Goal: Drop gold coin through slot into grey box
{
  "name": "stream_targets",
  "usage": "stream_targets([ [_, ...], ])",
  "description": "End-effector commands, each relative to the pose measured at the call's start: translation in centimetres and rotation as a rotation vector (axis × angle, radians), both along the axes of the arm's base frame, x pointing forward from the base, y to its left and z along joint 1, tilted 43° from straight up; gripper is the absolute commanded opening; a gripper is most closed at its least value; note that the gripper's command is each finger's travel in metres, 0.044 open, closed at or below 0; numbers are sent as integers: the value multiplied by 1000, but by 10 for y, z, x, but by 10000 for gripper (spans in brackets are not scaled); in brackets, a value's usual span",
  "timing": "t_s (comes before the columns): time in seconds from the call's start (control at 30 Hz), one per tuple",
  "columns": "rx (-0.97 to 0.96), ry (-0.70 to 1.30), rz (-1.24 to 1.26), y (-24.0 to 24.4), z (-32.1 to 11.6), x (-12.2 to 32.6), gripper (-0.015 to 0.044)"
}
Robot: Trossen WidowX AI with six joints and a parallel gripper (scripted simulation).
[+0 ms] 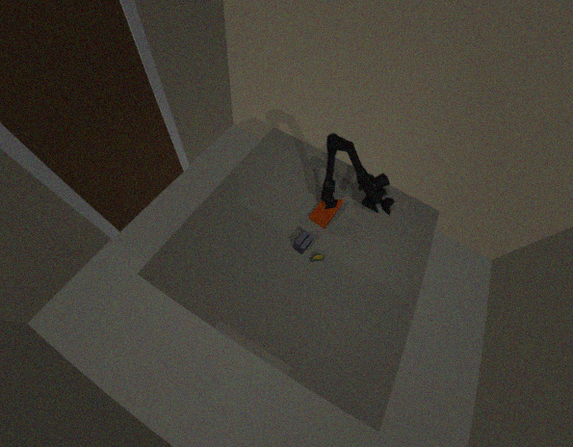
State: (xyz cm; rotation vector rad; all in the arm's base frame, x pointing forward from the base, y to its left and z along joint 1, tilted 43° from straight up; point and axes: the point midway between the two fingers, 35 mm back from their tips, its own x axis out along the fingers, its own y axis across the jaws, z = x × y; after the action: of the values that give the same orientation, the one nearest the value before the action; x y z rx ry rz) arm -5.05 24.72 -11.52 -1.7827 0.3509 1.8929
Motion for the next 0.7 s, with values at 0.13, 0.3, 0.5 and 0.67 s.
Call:
stream_targets([
  [0.13,-35,-9,-247,9,0,29,269],
  [0.3,-104,-40,-830,16,2,102,161],
  [0.5,-124,-115,-1505,-4,14,188,161],
  [0.67,-130,-199,-1945,-28,25,238,161],
])
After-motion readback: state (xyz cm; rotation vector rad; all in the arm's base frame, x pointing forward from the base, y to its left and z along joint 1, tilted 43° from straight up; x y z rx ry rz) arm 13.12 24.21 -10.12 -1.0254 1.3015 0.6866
